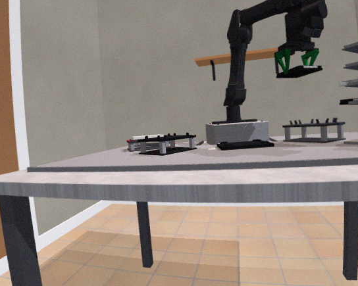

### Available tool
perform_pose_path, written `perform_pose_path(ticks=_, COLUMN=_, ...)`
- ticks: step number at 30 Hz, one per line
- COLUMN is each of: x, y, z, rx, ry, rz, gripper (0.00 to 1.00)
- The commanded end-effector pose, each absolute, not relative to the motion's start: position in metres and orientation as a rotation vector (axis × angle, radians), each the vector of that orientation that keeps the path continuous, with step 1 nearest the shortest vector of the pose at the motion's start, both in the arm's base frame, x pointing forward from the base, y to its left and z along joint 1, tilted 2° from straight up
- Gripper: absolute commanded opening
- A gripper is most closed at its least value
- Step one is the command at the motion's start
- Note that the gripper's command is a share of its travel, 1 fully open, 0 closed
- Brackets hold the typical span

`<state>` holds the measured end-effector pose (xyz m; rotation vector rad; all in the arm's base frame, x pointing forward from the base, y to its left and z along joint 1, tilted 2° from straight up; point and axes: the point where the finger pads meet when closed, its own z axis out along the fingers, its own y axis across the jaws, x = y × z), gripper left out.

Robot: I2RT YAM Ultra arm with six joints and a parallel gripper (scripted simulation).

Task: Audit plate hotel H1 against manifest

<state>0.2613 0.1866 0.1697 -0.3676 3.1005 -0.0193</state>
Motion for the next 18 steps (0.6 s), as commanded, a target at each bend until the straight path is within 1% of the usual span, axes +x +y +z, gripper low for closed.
perform_pose_path(ticks=1, x=0.266, y=0.179, z=0.180, rx=-0.271, ry=3.077, rz=0.012, gripper=0.86)
perform_pose_path(ticks=12, x=0.267, y=0.178, z=0.180, rx=-0.039, ry=3.090, rz=0.018, gripper=0.86)
perform_pose_path(ticks=18, x=0.272, y=0.159, z=0.180, rx=0.115, ry=3.088, rz=0.020, gripper=0.86)
